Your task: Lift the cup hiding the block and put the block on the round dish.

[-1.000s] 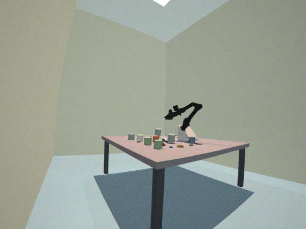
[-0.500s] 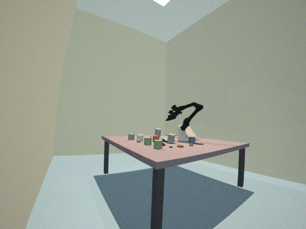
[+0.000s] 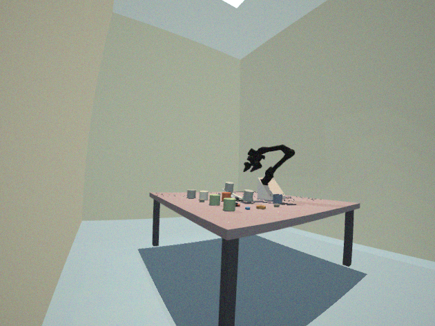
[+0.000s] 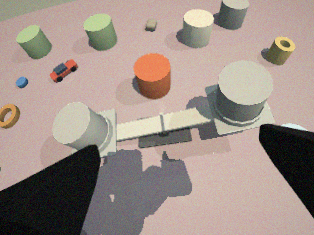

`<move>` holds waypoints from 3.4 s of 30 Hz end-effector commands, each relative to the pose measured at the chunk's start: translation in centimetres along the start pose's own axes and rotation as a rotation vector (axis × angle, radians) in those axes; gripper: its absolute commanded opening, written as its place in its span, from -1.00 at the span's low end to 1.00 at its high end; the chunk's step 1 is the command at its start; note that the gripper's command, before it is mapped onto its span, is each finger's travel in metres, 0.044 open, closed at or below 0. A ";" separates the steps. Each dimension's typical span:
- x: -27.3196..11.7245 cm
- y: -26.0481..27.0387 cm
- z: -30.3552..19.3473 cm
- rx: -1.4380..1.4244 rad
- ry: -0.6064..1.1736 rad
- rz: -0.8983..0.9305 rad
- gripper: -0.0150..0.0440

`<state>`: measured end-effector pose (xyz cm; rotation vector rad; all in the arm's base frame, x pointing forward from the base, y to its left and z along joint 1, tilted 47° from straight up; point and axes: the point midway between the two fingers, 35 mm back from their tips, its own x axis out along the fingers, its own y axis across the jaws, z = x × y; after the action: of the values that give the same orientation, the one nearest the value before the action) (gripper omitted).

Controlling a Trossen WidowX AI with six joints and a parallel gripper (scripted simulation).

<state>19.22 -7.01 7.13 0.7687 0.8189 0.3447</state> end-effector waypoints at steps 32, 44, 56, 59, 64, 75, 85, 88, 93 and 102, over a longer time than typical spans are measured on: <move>8.5 7.2 3.3 -0.914 0.418 0.296 1.00; 12.7 11.4 2.6 -1.267 0.535 0.474 1.00; 15.5 14.7 1.1 -1.512 0.598 0.623 1.00; 15.6 14.7 1.1 -1.512 0.598 0.623 1.00; 16.6 14.7 0.1 -1.512 0.598 0.624 1.00; 17.8 14.7 -0.9 -1.513 0.599 0.622 1.00; 18.9 14.7 -2.0 -1.513 0.599 0.622 1.00; 19.3 14.7 -2.4 -1.513 0.598 0.622 1.00; 19.8 14.7 -2.9 -1.513 0.598 0.623 1.00; 20.8 14.8 -4.0 -1.512 0.596 0.625 1.00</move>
<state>29.93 16.11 5.66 -0.5895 0.5892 1.5675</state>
